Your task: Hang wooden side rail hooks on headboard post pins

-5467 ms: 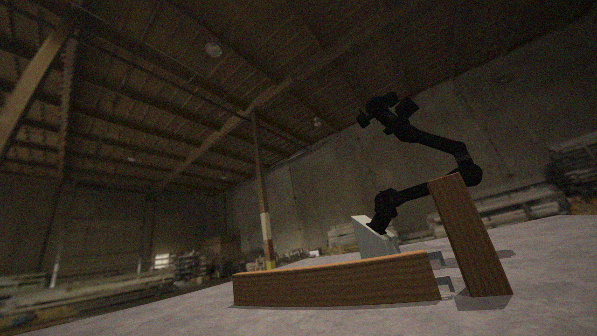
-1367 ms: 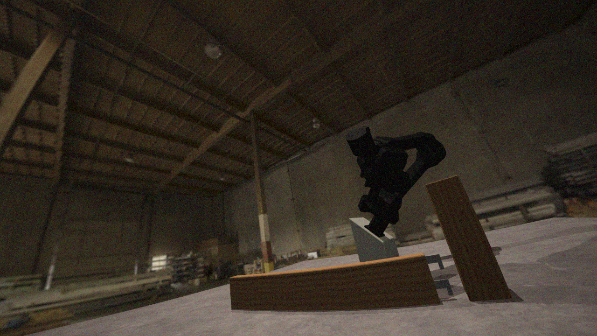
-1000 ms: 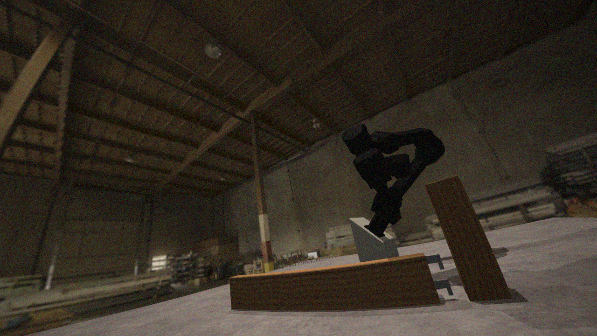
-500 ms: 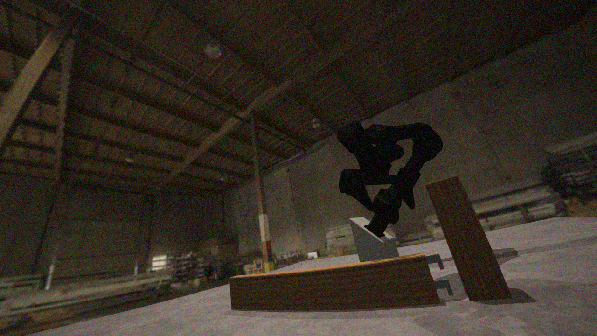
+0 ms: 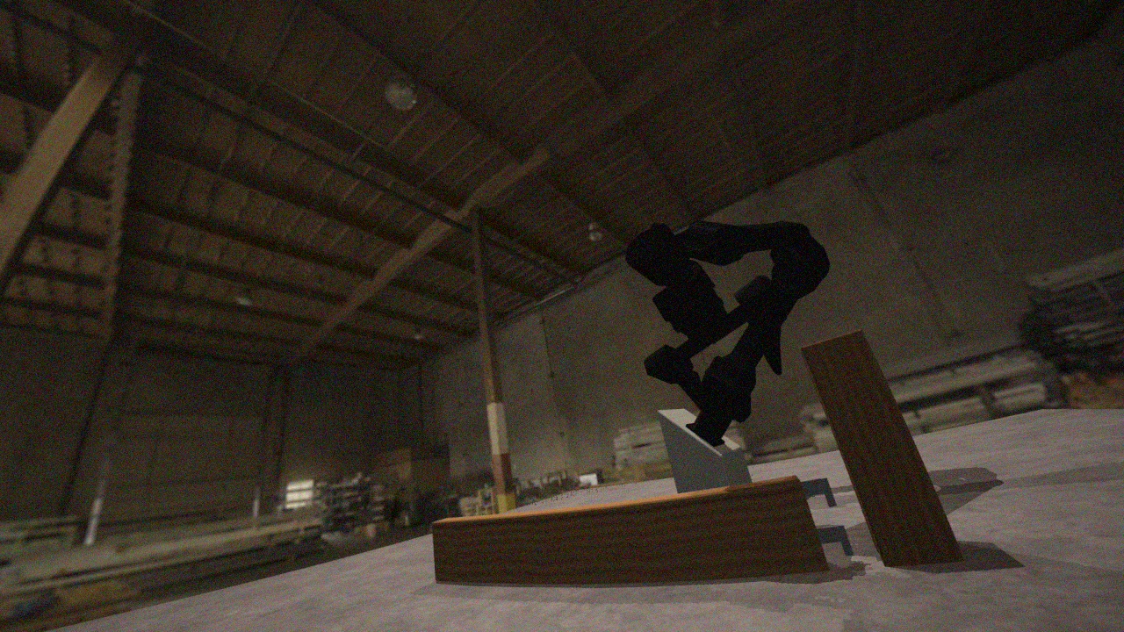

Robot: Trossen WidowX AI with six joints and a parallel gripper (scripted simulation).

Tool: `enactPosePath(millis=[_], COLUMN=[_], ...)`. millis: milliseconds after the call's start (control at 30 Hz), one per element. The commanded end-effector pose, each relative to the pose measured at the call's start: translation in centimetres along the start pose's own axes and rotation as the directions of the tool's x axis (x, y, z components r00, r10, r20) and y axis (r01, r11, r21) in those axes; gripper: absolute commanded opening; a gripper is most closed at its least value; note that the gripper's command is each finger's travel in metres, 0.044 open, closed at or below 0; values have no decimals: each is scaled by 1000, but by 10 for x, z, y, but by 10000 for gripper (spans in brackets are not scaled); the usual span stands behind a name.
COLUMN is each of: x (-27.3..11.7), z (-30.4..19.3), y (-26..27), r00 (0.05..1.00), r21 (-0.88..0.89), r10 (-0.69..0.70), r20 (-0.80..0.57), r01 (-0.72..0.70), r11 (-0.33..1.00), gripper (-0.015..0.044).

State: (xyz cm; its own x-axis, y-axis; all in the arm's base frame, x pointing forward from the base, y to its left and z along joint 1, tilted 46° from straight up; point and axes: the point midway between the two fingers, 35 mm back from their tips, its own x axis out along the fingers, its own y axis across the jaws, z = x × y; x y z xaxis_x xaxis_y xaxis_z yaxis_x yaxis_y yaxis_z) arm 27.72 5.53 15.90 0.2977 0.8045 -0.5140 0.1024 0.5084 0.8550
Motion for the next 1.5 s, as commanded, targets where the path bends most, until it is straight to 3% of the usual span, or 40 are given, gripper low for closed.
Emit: enactPosePath(millis=[0, 233, 500, 700, 933, 1467], x=[2, 3, 4, 5, 6, 6], z=[1, -1, -2, -4, -5, -5], y=[0, 8, 18, 25, 34, 35], r00=[999, 996, 988, 980, 968, 967], r21=[234, 621, 911, 980, 890, 872], r10=[-11, -7, -1, 4, 12, 13], r20=[-31, -88, -151, -198, -250, -255], r01=[18, 60, 140, 198, 235, 236], r11=[972, 781, 387, 23, -391, -428], gripper=[440, 440, 440, 440, 440, 440])
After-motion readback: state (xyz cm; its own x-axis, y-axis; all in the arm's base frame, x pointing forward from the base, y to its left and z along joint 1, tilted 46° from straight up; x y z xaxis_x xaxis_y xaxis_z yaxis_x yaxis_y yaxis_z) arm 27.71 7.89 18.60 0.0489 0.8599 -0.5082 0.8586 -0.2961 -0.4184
